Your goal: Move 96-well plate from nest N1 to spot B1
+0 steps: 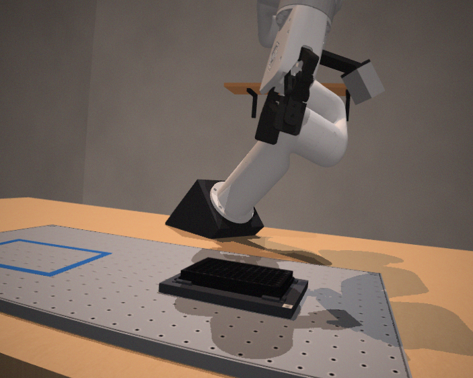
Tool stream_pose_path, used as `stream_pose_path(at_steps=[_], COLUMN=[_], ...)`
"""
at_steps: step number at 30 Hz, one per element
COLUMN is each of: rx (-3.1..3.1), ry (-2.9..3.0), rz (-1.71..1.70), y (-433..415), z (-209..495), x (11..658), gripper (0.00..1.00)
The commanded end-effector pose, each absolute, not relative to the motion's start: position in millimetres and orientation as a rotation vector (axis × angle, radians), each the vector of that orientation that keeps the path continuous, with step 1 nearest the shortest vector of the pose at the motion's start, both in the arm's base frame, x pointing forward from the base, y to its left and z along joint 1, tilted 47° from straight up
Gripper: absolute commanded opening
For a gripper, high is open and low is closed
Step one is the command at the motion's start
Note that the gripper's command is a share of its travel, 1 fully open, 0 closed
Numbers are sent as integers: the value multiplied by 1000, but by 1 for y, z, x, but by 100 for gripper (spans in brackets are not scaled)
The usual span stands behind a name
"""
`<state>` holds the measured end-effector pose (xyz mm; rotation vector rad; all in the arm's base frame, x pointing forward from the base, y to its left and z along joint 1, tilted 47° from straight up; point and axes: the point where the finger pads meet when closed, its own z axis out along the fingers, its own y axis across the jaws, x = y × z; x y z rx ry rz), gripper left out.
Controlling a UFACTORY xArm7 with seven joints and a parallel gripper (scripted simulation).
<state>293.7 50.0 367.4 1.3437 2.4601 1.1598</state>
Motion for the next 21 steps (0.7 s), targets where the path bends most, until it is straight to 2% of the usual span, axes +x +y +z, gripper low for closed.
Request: stream_pose_path(at_steps=[1,21], rx=[1344,1489], ry=[2456,2490], rz=[1163,1213], y=[49,64], z=[369,358], x=[294,303], gripper=[100,100])
